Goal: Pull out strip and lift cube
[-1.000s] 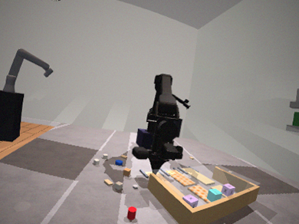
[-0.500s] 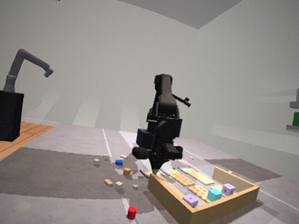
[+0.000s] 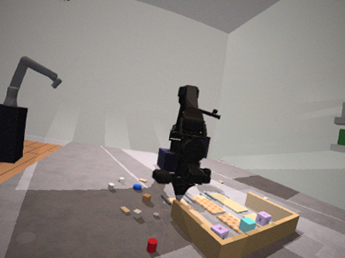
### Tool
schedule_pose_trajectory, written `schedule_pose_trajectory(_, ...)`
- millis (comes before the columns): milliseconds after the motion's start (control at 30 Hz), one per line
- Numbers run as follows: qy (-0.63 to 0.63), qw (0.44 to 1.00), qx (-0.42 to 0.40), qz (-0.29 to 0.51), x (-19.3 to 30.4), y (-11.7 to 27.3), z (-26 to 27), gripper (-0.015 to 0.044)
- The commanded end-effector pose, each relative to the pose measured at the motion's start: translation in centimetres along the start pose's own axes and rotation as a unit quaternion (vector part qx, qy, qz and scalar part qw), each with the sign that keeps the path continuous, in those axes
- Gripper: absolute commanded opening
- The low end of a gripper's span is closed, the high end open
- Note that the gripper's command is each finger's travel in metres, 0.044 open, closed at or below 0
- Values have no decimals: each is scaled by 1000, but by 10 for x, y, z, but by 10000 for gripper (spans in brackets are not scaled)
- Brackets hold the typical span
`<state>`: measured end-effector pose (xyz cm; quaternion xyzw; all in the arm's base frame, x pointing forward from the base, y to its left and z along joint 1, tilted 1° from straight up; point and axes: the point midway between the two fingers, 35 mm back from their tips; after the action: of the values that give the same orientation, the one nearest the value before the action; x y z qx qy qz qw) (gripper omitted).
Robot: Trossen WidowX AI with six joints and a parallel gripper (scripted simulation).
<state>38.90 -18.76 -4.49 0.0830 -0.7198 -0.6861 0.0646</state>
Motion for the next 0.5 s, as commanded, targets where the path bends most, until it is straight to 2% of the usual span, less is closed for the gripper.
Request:
schedule_pose_trajectory(0,2,1000,-1,-1,0,-2,0,0)
schedule_pose_trajectory(467,2,1000,-1,-1,-1,-3,0,0)
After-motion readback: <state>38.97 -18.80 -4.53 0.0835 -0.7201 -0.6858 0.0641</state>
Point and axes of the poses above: the point midway between the two fingers, 35 mm back from their tips, its own y axis back along the fingers, its own z axis across the jaws, x = y × z, and after that the axes turned 15 degrees about y, right-handed
